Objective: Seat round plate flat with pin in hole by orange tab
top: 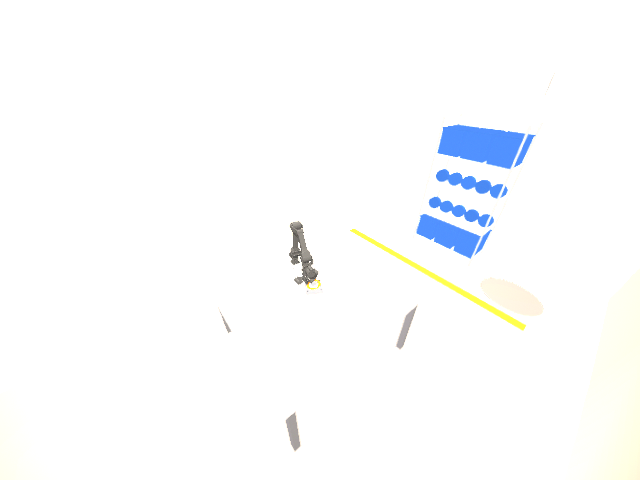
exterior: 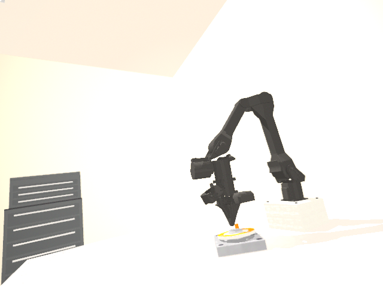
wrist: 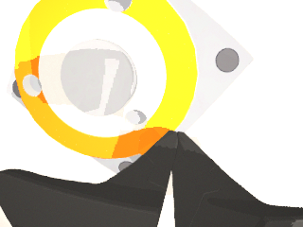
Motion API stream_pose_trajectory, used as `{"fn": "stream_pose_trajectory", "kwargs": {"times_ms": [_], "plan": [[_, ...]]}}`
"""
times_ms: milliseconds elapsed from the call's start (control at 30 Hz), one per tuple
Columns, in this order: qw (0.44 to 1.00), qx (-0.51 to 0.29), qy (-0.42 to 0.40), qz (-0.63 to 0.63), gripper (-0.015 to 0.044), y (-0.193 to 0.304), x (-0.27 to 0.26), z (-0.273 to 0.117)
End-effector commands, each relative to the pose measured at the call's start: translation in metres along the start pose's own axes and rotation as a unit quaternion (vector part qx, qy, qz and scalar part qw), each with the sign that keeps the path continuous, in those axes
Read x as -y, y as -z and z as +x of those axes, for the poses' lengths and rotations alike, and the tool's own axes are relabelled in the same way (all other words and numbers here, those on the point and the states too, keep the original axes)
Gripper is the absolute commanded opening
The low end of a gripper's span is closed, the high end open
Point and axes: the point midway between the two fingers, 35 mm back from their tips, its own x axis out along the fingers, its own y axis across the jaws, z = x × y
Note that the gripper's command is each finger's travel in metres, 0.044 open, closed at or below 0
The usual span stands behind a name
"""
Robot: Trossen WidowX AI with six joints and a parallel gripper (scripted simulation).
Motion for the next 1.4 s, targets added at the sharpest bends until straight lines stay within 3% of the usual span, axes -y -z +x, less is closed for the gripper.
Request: {"fn": "stream_pose_trajectory", "kwargs": {"times_ms": [0,1367], "plan": [[1.000,-0.006,-0.005,0.001,0.0000,0.007,-0.005,0.002],[1.000,-0.007,-0.007,0.001,0.0000,0.026,-0.044,-0.003]]}}
